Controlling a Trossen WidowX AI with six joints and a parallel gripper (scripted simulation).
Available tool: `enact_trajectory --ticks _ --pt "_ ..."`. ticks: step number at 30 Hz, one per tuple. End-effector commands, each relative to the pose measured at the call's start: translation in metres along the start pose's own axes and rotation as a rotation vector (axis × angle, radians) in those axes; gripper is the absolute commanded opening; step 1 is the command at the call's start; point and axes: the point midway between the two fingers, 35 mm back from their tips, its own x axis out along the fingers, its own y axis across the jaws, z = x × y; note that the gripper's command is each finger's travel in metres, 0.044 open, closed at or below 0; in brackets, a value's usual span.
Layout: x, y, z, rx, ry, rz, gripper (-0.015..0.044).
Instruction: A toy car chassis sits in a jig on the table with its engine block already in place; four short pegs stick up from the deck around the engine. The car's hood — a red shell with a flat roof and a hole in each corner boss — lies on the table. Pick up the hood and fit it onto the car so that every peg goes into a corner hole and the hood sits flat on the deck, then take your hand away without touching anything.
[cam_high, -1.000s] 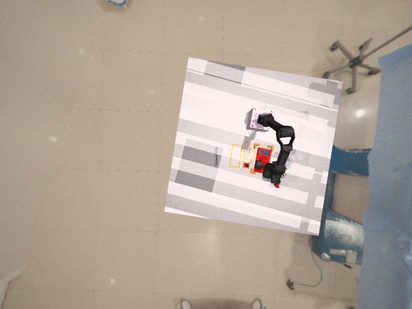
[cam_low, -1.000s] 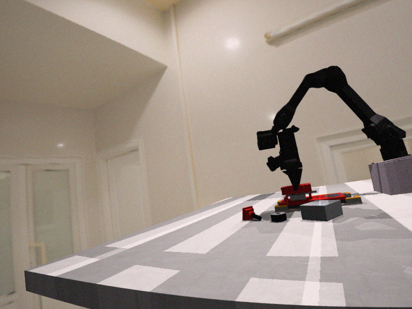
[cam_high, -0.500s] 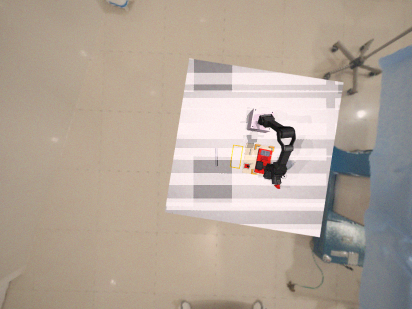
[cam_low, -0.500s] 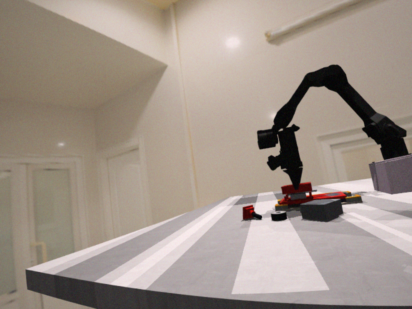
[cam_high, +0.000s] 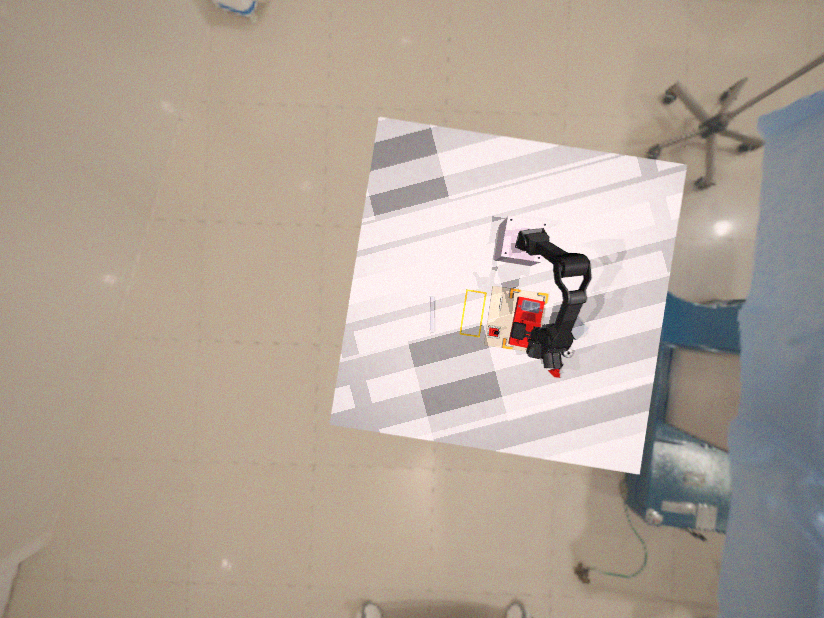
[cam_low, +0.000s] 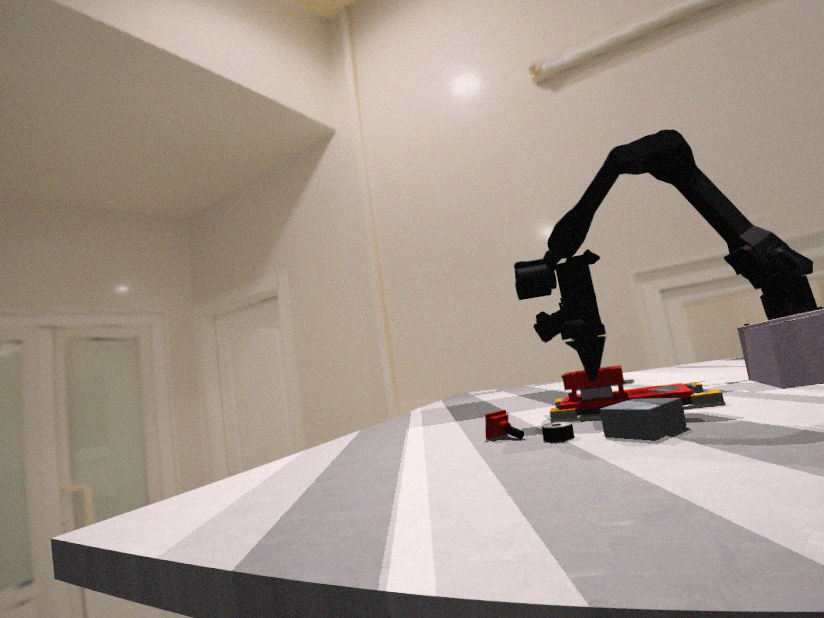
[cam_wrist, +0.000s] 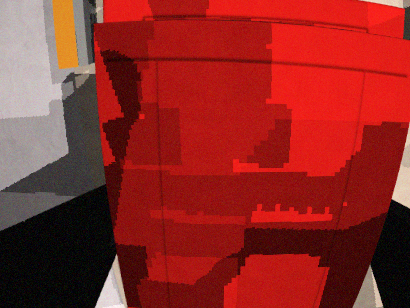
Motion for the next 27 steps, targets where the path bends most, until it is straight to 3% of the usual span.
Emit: enact_trajectory --ticks 1,27 --pt "0.0039 -0.0009 -0.0006 -0.004 0.004 -0.006 0.0000" --pt "0.0098 -0.0010 -0.0005 -0.003 0.004 -0.005 0.0000"
